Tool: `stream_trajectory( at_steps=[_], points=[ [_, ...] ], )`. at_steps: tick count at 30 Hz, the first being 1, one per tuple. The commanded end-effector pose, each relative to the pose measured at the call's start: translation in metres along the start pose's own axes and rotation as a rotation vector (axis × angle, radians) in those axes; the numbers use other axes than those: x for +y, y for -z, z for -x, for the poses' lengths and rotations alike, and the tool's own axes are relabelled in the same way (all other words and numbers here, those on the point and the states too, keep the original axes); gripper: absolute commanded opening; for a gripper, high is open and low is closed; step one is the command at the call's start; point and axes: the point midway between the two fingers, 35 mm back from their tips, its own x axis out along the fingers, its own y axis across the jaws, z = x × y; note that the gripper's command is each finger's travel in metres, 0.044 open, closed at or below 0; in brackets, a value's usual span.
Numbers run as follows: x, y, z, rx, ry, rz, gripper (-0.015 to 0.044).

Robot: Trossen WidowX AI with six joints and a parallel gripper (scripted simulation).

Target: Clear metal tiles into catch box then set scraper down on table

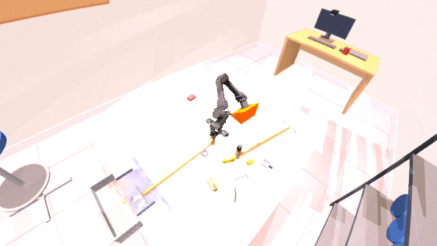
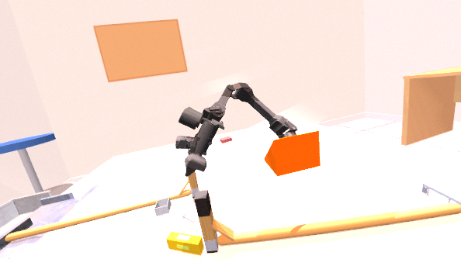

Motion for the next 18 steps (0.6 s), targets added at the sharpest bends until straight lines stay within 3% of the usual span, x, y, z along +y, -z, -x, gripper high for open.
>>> stream_trajectory(
  at_steps=[1,18],
  points=[
    [0.001,-0.011,-0.001,-0.013,-0.007,-0.002,0.0],
    [0.0,-0.033,-0.017,-0.014,-0.006,-0.003,0.0]
  ],
)
